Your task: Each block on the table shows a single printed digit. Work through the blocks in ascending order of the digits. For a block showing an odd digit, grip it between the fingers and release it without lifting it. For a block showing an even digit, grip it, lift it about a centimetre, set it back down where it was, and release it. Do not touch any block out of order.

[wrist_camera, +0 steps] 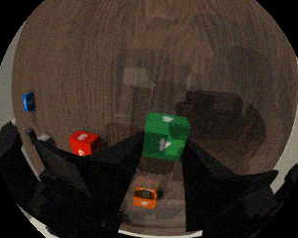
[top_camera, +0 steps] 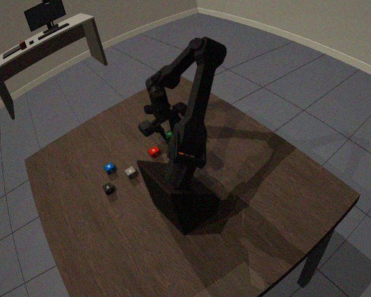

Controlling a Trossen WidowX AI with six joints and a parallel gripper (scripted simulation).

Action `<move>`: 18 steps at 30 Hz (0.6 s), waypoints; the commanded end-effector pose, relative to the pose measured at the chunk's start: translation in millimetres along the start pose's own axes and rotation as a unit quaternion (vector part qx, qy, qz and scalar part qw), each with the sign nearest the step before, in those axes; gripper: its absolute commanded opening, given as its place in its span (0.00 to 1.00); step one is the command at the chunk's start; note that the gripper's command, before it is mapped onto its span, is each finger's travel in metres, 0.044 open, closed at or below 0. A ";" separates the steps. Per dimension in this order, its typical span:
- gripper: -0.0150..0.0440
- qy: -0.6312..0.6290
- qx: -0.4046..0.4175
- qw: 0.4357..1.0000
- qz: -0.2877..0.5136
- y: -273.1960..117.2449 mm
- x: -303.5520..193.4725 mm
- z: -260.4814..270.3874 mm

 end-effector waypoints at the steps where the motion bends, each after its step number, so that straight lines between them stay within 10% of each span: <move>1: 0.46 -0.003 0.002 1.000 0.001 1.7 -0.5 1.0; 18: 0.93 -0.003 0.002 1.000 0.001 -1.2 -0.3 1.0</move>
Point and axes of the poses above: the point midway between the two fingers, 35 mm back from their tips, its own y axis out along the fingers, its own z axis across the jaws, x = y × z, the point moved 7 cm from there along -y, back along the fingers, and after that the axes turned 11 degrees about -y, right-handed, at the moved point
